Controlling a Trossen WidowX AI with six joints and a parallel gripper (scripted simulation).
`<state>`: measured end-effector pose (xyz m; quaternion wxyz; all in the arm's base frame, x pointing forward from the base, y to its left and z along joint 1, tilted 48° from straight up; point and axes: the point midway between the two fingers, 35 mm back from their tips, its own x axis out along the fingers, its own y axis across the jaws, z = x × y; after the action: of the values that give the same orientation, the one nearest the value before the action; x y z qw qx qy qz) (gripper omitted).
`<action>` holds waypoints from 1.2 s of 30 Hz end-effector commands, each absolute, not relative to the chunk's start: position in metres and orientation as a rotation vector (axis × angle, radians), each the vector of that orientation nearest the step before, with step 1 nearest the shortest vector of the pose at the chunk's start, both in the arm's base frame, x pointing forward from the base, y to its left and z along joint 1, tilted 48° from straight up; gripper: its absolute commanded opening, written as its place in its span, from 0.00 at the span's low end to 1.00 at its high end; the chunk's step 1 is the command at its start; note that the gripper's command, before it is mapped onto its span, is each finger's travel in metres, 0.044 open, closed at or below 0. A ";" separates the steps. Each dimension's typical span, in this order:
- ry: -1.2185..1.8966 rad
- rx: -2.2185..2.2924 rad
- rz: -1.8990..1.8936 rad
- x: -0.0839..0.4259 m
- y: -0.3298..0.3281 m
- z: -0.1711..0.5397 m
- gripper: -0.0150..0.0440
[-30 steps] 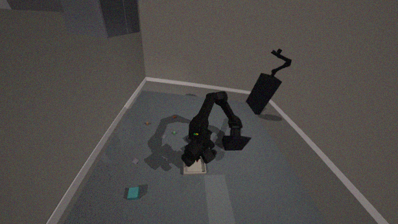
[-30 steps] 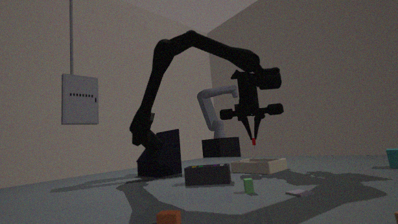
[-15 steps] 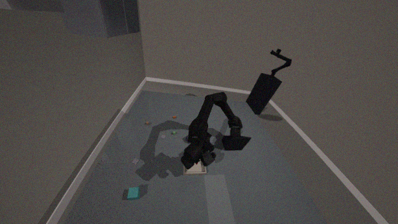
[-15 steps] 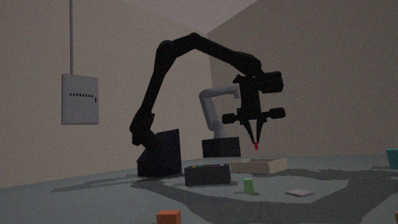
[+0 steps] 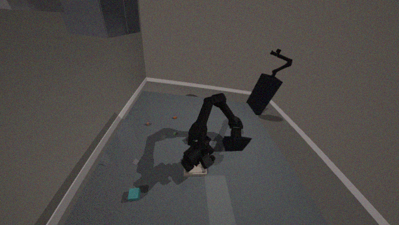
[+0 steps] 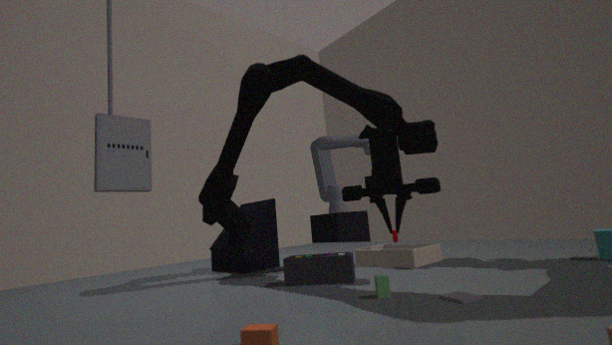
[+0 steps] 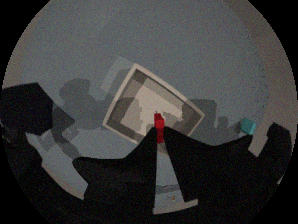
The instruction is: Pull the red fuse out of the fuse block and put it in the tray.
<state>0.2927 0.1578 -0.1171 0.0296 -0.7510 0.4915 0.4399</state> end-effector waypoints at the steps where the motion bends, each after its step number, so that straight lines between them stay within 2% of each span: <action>1: 1.514 -2.317 1.356 0.293 0.159 -0.117 0.34; 12: 1.514 -2.317 1.357 0.292 0.161 -0.115 0.81; 16: 1.512 -2.324 1.362 0.287 0.185 -0.091 0.81; 36: 1.512 -2.331 1.366 0.287 0.183 -0.092 0.81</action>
<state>0.2870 0.1833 -0.0919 0.0228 -0.7525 0.4884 0.4413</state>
